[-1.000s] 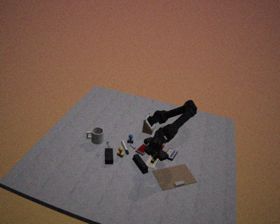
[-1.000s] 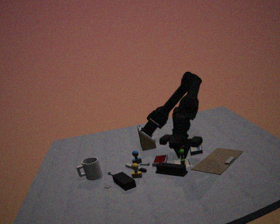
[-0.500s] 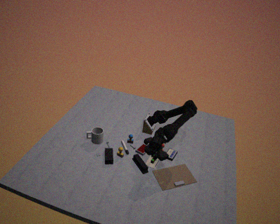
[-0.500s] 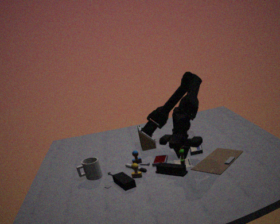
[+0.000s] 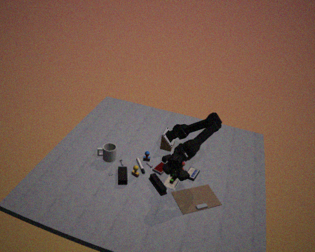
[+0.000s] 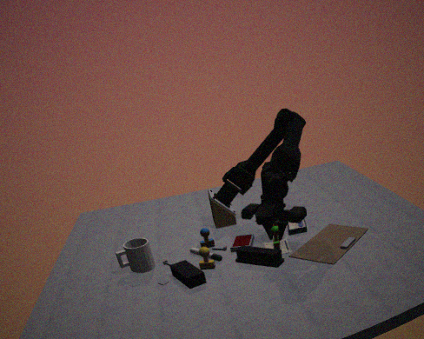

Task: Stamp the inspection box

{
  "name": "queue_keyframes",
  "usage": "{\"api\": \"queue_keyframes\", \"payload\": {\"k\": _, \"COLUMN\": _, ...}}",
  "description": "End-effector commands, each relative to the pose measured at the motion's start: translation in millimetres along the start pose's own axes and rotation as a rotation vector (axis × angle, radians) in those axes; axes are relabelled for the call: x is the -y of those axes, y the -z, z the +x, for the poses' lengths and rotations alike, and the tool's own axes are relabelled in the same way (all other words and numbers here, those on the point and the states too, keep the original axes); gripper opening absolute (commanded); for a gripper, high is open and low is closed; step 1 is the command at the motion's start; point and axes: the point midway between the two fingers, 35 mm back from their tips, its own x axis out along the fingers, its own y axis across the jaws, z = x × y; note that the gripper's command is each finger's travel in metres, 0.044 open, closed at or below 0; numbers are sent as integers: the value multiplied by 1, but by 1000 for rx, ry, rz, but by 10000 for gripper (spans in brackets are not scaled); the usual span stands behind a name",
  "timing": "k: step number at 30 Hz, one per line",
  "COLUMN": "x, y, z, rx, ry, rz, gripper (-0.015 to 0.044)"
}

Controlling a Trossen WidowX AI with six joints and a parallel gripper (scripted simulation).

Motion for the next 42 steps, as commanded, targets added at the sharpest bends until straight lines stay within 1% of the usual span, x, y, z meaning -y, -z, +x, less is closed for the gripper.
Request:
{"api": "queue_keyframes", "payload": {"k": 1, "x": -1, "y": 1, "z": 2, "rx": -5, "ry": -2, "rz": -1, "gripper": 0}}
{"api": "queue_keyframes", "payload": {"k": 42, "x": -1, "y": 1, "z": -1, "rx": -5, "ry": -1, "rz": -1, "gripper": 0}}
